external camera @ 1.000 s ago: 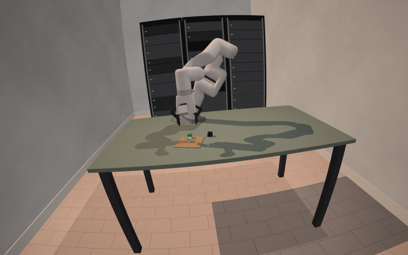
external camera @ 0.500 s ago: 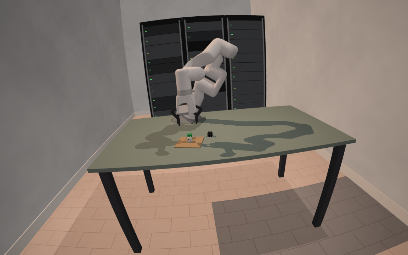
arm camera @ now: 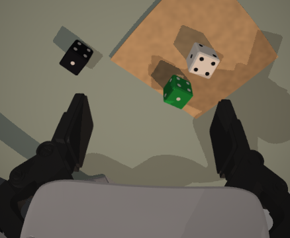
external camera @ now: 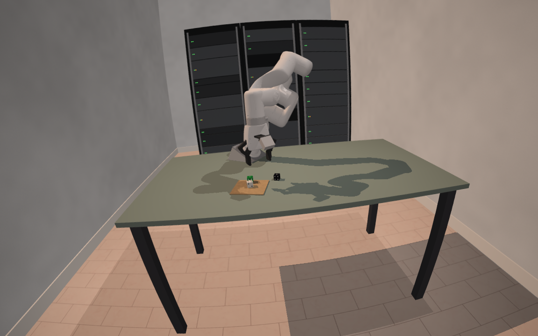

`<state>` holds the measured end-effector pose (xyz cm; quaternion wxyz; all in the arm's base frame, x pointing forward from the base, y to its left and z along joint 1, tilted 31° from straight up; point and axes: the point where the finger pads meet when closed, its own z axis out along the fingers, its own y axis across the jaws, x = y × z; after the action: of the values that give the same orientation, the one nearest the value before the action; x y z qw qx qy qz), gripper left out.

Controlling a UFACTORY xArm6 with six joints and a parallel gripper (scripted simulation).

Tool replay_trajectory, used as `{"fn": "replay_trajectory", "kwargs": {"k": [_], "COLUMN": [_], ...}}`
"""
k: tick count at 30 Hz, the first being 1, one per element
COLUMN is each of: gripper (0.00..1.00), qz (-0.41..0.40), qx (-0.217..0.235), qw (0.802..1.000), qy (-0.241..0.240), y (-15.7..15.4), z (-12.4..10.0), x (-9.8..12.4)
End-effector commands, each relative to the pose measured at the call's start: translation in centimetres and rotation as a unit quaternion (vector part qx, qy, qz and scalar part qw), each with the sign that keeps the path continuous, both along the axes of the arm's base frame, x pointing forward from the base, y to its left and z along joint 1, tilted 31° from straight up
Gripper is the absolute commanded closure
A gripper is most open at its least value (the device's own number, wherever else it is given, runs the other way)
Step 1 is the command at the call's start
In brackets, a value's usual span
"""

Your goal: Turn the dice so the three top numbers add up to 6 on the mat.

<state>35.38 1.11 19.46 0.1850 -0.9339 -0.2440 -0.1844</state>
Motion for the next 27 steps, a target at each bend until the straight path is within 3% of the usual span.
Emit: {"fn": "replay_trajectory", "kwargs": {"k": [1,6,16,21,26,27], "gripper": [0.00,0.00,0.00,0.00,0.00,0.58], "qz": [0.073,0.114,0.264,0.334,0.347,0.347], "qx": [-0.022,-0.034,-0.078,-0.098,-0.102,-0.102], "qw": [0.996,0.991,0.951,0.921,0.914,0.914], "qy": [-0.042,-0.063,-0.141,-0.178,-0.185,-0.185], "y": [1.6,2.4,5.3,6.6,6.9,6.9], "z": [0.5,0.7,1.0,1.1,1.1,1.1], "x": [-0.9,-1.4,-3.5,-4.6,-4.8,-4.8]}}
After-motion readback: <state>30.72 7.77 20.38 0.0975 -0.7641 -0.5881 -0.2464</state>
